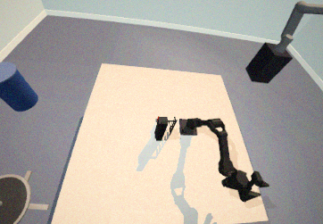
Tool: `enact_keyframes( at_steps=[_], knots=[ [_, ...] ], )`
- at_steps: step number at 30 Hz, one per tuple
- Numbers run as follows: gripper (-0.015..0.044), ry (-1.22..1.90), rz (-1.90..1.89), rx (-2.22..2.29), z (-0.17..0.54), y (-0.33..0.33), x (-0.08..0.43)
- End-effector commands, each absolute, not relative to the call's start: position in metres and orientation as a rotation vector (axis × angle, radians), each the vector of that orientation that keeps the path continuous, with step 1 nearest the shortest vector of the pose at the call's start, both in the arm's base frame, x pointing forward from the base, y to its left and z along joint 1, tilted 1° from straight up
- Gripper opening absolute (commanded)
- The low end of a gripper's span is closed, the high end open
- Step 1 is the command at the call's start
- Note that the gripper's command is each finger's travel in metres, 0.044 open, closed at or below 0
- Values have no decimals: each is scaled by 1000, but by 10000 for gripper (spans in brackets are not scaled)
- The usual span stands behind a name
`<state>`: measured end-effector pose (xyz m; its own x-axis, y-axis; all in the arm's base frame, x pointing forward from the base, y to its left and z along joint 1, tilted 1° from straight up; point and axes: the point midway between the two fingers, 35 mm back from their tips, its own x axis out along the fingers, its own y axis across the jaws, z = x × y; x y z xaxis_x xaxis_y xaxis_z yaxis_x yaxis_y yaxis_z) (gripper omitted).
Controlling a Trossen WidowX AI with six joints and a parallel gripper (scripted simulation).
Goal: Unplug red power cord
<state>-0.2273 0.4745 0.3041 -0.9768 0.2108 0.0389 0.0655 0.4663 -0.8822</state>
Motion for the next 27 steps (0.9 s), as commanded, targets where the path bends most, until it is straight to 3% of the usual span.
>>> enact_keyframes(
  at_steps=[1,9,17,27],
  knots=[
    [374,-2560,1539,-248,304,475,-226],
    [164,-2114,1844,-498,295,508,-149],
    [160,-1411,2041,-695,278,529,-34],
    [160,-667,2001,-720,255,516,89]
  ],
)
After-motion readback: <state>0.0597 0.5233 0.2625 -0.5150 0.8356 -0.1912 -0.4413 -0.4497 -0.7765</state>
